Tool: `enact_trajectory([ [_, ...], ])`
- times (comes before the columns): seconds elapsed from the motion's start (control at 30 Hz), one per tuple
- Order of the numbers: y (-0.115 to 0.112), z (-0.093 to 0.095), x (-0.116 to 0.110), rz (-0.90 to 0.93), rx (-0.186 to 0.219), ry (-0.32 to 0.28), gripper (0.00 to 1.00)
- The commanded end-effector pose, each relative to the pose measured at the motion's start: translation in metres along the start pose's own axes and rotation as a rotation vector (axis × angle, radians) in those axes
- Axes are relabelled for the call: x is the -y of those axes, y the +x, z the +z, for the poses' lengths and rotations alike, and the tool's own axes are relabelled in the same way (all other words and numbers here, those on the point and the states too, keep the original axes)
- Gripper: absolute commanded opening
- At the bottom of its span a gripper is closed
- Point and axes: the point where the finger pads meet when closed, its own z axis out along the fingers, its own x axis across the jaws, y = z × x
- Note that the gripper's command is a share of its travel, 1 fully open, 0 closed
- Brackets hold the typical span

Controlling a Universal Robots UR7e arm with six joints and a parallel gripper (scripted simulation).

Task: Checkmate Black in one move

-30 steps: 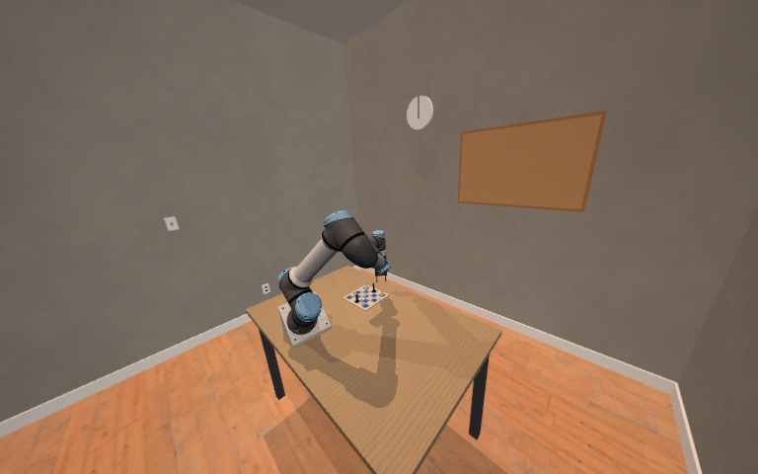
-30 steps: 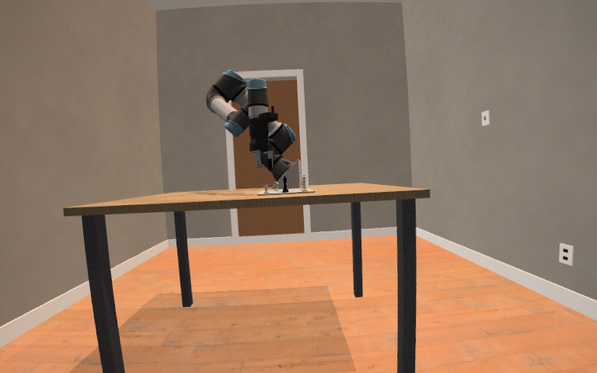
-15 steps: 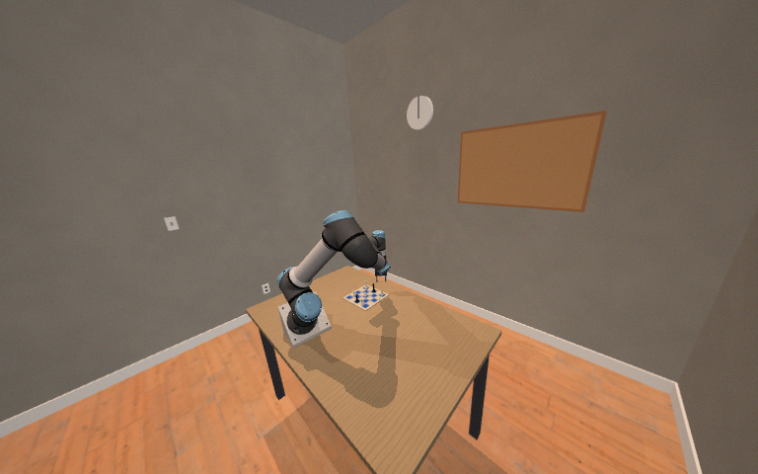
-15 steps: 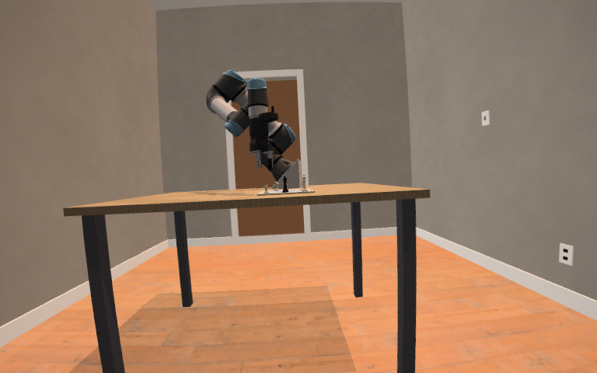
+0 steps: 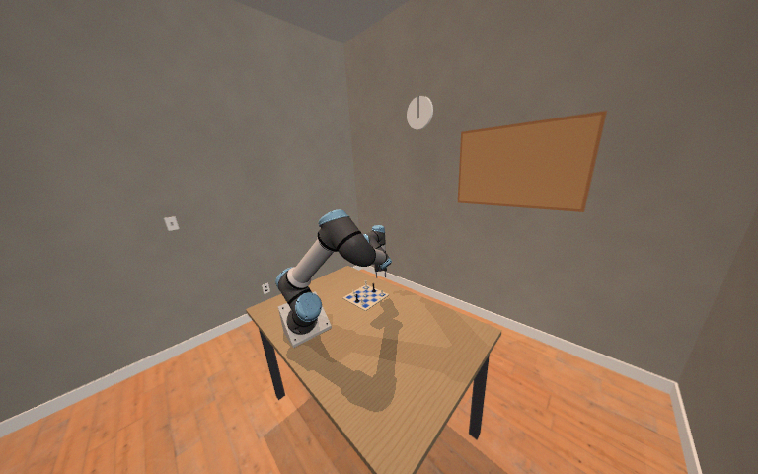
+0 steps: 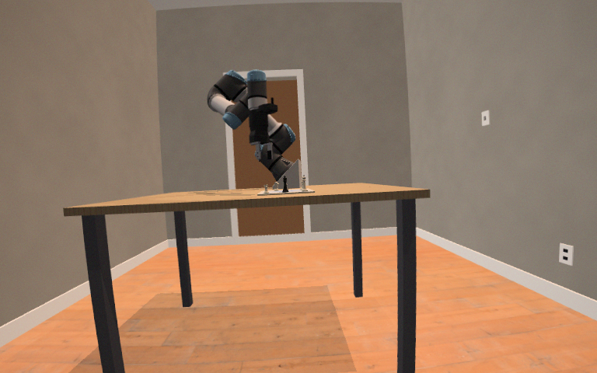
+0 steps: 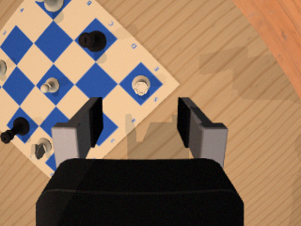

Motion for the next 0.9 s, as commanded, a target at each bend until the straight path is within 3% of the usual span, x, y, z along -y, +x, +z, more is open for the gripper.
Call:
enact_trajectory([
  [0.0,0.0,-0.02,0.0,0.0,-0.001,0.001,1.0],
  [0.27,0.0,-0.043,0.0,0.0,-0.001,0.001,1.0],
  [0.87,0.0,-0.045,0.0,0.0,-0.001,0.001,1.0],
])
